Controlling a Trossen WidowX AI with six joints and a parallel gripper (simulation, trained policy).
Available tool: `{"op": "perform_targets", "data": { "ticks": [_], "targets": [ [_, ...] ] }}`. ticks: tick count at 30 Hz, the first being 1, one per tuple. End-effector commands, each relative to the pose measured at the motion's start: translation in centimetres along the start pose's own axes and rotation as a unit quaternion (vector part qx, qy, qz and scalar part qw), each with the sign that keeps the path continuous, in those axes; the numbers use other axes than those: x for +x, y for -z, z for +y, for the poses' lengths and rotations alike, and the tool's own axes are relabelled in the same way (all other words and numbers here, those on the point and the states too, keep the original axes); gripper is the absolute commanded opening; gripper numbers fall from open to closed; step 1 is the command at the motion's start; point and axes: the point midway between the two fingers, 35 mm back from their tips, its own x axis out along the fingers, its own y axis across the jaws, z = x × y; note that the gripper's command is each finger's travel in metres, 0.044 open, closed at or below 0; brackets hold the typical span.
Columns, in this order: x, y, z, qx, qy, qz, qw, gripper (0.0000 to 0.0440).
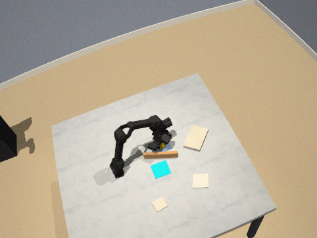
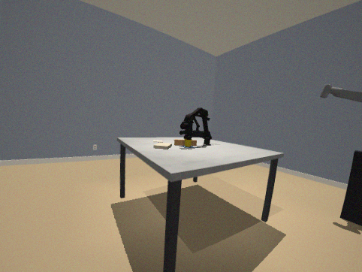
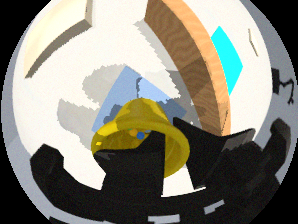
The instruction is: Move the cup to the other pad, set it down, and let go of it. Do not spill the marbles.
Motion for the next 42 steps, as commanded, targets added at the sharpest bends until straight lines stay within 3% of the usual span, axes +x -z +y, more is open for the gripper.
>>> {"op": "perform_targets", "data": {
  "ticks": [1,24,42],
  "targets": [
    [-0.8,-0.2,-0.4,0.001,-0.005,-0.005,1.0,0.0],
    [-6.6,-2.8,-4.1,0.098,-0.05,-0.014,0.994,0.0017],
    [-7.8,-7.2,-7.4,0.172,-0.086,-0.041,0.981,0.0003]
  ]
}}
